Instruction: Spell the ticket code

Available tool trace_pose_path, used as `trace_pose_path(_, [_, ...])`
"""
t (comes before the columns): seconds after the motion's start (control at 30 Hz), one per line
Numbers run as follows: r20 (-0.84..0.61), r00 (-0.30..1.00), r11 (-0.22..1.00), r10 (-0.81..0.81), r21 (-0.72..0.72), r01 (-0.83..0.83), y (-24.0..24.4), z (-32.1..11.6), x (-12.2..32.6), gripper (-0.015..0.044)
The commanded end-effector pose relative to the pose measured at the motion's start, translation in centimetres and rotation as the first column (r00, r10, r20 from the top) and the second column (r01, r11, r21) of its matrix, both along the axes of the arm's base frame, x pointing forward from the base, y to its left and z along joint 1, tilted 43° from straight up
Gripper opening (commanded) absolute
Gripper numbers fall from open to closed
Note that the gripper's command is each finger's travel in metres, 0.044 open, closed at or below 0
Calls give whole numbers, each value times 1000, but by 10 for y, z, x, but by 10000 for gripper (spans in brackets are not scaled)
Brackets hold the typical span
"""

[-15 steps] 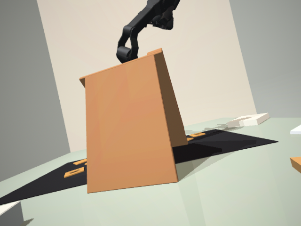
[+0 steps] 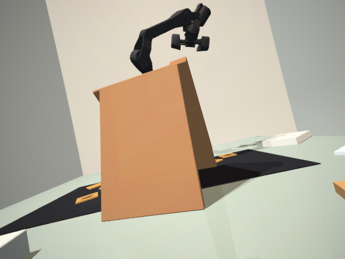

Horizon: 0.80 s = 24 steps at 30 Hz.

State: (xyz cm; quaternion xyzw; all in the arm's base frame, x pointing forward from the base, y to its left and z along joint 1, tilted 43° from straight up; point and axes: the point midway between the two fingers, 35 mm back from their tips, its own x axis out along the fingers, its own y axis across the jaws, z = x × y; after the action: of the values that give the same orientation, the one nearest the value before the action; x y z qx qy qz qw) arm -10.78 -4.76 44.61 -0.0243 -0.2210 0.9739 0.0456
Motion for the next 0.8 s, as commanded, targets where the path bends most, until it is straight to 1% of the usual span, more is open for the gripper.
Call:
trace_pose_path(0.0, [28,980,978,-196,-72,198,48,-11,-17,440])
trace_pose_path(0.1, [52,938,926,-343,-152,347,89,-23,-21,440])
trace_pose_path(0.2, [77,874,844,-480,-230,484,129,-37,-16,440])
trace_pose_path(0.3, [102,790,736,-605,-308,603,167,-53,-1,440])
trace_pose_path(0.43, [138,651,557,-746,-407,724,210,-77,30,440])
trace_pose_path(0.6, [184,445,296,-877,-522,800,248,-112,85,440])
trace_pose_path(0.77, [232,217,25,-948,-625,780,264,-150,150,440])
